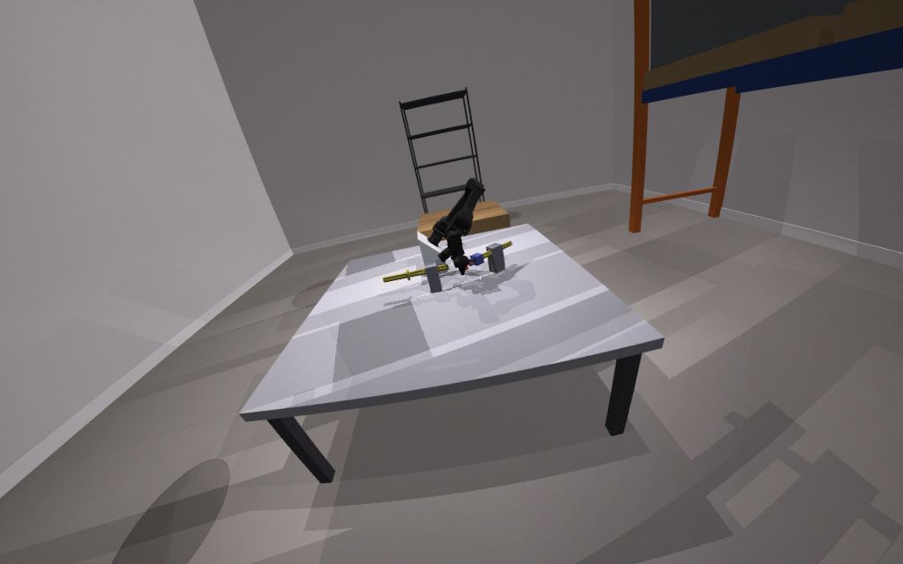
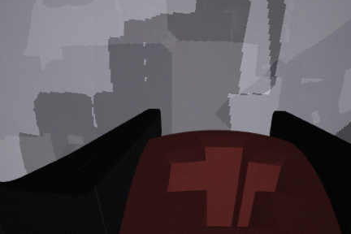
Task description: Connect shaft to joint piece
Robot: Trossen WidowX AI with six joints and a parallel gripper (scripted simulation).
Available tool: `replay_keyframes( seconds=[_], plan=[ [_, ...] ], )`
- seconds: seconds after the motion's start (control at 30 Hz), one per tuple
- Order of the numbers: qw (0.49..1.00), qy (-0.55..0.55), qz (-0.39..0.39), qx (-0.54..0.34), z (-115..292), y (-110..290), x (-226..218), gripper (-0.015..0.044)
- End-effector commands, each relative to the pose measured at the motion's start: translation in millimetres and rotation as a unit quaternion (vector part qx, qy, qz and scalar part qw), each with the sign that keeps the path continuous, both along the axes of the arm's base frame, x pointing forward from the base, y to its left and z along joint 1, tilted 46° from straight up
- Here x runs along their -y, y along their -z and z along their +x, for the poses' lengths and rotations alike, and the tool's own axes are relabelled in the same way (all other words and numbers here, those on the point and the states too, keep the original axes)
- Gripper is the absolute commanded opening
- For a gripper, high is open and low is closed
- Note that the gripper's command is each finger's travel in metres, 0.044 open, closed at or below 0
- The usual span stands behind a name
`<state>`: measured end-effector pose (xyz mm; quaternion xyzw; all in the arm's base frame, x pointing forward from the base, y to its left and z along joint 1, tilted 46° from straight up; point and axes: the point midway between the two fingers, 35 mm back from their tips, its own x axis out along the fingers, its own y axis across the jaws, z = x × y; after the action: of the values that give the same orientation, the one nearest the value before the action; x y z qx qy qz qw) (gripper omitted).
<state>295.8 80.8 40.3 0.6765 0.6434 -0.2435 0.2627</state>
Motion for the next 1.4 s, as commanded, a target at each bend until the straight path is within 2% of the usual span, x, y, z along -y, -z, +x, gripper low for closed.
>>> replay_keyframes(
  seconds=[0.0, 1.27, 1.37],
  plan=[
    [0.999, 0.029, -0.012, -0.031, -4.0, -0.8, 0.8, 0.0],
    [0.998, 0.037, -0.016, -0.038, -4.8, -0.9, 1.2, 0.0],
    [0.998, 0.037, -0.016, -0.038, -4.8, -0.9, 1.2, 0.0079]
  ],
)
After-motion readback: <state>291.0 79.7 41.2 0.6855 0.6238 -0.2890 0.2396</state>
